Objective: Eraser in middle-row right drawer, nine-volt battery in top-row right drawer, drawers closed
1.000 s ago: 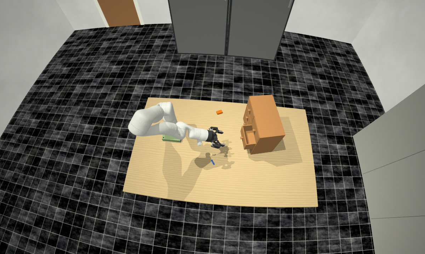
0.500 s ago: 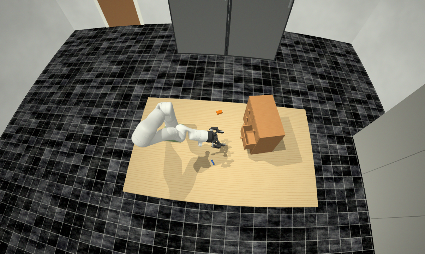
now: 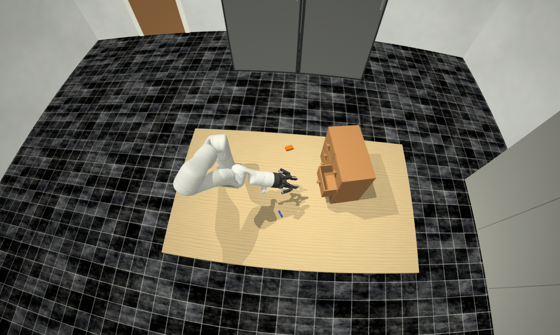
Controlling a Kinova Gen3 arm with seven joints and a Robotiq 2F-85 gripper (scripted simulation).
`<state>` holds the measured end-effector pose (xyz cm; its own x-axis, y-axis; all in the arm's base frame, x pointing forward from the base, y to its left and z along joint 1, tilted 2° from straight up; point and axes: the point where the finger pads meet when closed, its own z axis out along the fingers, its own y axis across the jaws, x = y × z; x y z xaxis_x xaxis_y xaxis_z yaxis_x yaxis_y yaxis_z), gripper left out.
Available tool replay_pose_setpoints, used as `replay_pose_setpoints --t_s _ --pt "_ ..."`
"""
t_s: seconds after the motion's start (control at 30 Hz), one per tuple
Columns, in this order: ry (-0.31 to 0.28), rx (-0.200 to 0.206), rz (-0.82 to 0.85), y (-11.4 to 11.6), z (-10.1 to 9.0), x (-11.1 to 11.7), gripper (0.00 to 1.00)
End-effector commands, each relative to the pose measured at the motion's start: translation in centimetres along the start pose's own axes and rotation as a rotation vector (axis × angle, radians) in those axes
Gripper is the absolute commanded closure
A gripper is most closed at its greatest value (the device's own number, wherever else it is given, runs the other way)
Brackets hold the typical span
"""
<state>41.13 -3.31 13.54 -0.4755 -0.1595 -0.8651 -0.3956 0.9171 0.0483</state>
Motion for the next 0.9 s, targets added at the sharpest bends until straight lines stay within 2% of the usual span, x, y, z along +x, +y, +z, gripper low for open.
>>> replay_pose_setpoints --t_s 0.0,0.47,0.7,0.87 --pt "-0.002 0.003 0.001 0.0 0.0 0.0 1.00" --pt "-0.001 0.001 0.000 0.0 0.2 -0.1 1.00" --pt "0.004 -0.009 -0.004 0.0 1.7 -0.4 1.00" --pt "0.013 0.014 -0.003 0.1 2.2 -0.5 1.00"
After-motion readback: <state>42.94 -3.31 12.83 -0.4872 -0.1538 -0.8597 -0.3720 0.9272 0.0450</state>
